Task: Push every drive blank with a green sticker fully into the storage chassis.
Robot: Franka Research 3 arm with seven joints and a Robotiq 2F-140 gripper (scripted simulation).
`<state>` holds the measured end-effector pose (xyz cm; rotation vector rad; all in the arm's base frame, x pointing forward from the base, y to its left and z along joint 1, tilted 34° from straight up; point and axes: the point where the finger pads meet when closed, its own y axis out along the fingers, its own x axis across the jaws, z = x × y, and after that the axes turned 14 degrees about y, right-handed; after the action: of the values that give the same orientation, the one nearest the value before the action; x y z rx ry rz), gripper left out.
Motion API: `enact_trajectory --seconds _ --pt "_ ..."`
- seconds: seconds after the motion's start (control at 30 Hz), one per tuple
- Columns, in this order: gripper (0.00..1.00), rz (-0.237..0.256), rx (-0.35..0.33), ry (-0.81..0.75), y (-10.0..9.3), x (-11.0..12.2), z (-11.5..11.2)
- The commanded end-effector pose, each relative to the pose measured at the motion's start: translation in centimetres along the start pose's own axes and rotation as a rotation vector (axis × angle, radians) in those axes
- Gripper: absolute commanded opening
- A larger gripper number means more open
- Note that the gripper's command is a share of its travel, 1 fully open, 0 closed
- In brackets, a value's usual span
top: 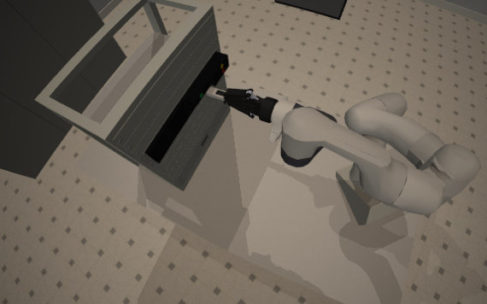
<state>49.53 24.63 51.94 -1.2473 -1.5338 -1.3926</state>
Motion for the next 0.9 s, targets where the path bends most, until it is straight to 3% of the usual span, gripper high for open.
enact_trajectory --seconds 0.0,0.87 --pt "0.00 -0.102 0.019 -0.005 0.07 0.08 0.02" --pt "0.00 -0.102 0.019 -0.005 0.50 0.19 0.56"
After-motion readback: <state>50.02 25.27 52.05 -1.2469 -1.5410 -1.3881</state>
